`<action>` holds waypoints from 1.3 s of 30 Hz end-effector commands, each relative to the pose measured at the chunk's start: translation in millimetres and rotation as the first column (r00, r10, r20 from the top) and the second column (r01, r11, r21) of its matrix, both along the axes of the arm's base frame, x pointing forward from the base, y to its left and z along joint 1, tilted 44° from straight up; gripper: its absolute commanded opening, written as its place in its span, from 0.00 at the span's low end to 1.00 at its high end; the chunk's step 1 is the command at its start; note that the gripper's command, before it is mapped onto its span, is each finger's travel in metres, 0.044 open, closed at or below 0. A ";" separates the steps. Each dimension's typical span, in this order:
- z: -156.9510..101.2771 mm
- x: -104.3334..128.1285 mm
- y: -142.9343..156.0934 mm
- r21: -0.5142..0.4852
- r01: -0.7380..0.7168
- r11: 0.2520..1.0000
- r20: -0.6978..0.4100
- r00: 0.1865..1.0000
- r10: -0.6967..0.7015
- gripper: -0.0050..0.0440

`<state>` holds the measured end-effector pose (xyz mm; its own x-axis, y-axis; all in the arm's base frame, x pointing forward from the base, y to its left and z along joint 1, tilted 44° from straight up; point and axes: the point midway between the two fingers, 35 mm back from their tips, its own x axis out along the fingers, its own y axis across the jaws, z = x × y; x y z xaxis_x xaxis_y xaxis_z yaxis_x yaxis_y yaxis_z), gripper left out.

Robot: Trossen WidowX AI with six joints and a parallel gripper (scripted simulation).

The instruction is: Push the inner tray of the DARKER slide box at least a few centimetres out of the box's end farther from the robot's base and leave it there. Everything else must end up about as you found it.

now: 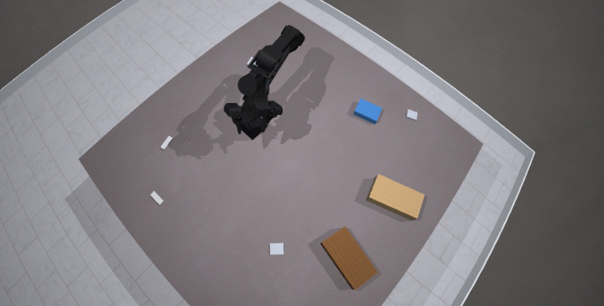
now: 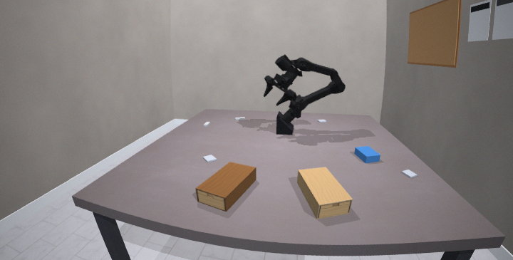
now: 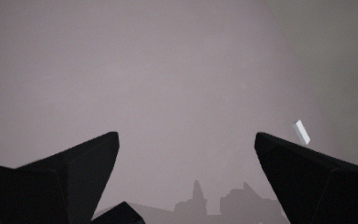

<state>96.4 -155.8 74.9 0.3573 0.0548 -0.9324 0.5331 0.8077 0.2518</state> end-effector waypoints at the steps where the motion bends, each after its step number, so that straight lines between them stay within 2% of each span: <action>1: 2.0 0.6 -2.2 -0.007 0.000 1.000 0.002 1.000 0.000 0.92; 17: 2.0 0.6 -2.2 -0.007 0.000 1.000 0.002 1.000 0.000 0.92; 22: 1.3 19.6 -16.1 -0.037 0.001 0.999 0.035 0.999 0.001 0.67; 25: -0.2 51.4 -33.3 -0.082 0.008 0.997 0.102 0.995 0.000 0.53; 26: -2.7 64.9 -31.6 -0.056 0.011 0.998 0.121 0.993 -0.004 0.48; 32: -2.0 112.8 -43.3 -0.087 0.015 0.996 0.229 0.973 0.005 0.18; 34: -2.0 112.8 -43.3 -0.087 0.015 0.996 0.229 0.973 0.005 0.18; 35: 1.1 125.4 -50.7 -0.127 0.017 0.992 0.272 0.962 0.018 0.13; 36: -1.1 140.2 -43.5 -0.085 0.011 0.996 0.290 0.957 0.014 0.10; 39: 2.0 165.7 -43.7 -0.094 0.006 0.996 0.353 0.935 0.028 0.10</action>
<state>231.0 -196.3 75.1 0.6140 -0.0173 -0.7891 0.4435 0.8346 0.3267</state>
